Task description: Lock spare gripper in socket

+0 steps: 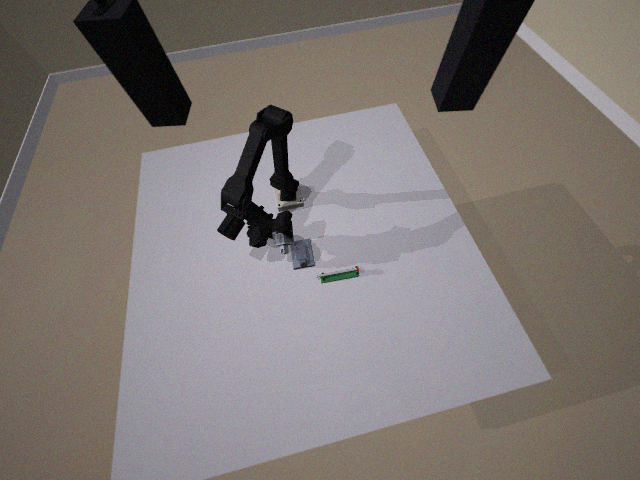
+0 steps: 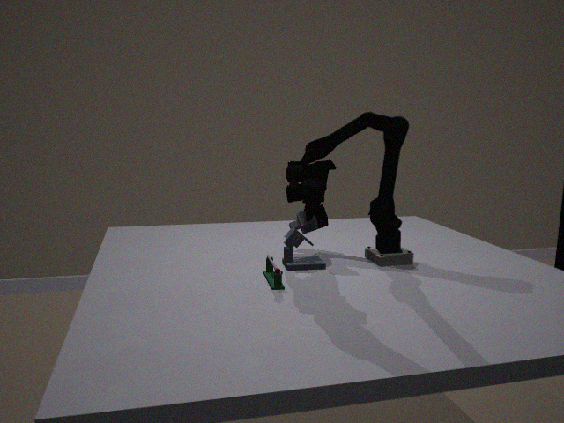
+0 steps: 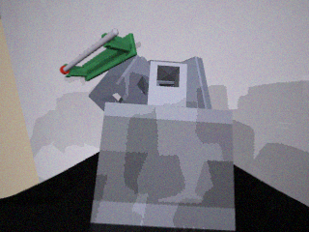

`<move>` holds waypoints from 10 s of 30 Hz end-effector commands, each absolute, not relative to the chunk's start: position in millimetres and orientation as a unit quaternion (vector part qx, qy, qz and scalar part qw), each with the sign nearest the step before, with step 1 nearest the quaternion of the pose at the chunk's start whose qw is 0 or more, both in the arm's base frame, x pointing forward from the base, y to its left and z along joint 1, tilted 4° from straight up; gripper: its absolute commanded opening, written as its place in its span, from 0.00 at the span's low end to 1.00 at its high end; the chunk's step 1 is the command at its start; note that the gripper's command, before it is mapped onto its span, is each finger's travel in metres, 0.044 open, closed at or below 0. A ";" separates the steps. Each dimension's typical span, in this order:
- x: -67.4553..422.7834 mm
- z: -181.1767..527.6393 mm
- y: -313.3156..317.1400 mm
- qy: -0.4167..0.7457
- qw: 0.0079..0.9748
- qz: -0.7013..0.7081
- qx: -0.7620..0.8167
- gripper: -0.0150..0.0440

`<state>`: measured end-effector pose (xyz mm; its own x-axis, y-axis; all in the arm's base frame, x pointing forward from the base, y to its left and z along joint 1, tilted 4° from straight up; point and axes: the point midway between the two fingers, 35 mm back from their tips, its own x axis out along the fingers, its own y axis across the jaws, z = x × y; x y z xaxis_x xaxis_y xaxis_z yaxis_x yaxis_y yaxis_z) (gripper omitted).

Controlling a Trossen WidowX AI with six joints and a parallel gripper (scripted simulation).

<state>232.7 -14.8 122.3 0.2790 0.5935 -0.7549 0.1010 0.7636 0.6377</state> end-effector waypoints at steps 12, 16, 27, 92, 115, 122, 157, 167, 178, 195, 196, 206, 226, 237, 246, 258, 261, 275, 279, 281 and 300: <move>210.2 139.0 9.9 0.592 0.630 0.160 0.477 0.25; 205.3 145.8 15.6 0.593 0.591 0.153 0.525 0.25; 197.8 166.1 26.3 0.582 0.481 0.131 0.642 0.25; 249.7 117.3 33.5 0.606 0.423 0.126 0.662 0.25; 246.8 117.4 33.5 0.609 0.425 0.123 0.658 0.70; 246.8 117.4 33.5 0.609 0.425 0.123 0.658 1.00; 201.1 158.2 27.2 0.603 0.411 0.092 0.677 1.00; 190.0 171.2 26.7 0.583 0.436 0.064 0.683 1.00; 184.3 184.8 26.5 0.564 0.457 0.039 0.687 1.00; 188.6 220.7 29.5 0.542 0.478 0.016 0.692 1.00; 188.9 222.7 29.7 0.540 0.479 0.015 0.692 1.00; 189.1 220.5 39.5 0.547 0.479 0.007 0.686 0.87; 182.1 233.6 117.4 0.549 0.538 0.030 0.639 0.56; 255.1 226.5 137.4 0.602 0.763 0.158 0.177 0.56; 304.8 208.0 158.3 0.579 0.716 0.303 -0.245 0.56; 338.7 181.5 188.8 0.485 0.438 0.449 -0.609 0.56; 338.7 181.5 188.8 0.485 0.438 0.449 -0.609 0.56; 344.4 150.3 191.9 0.485 0.438 0.449 -0.609 0.56; 348.2 130.2 190.7 0.485 0.439 0.449 -0.609 0.56; 349.6 120.0 189.7 0.485 0.439 0.449 -0.609 0.56; 352.7 87.4 191.3 0.485 0.439 0.449 -0.609 0.56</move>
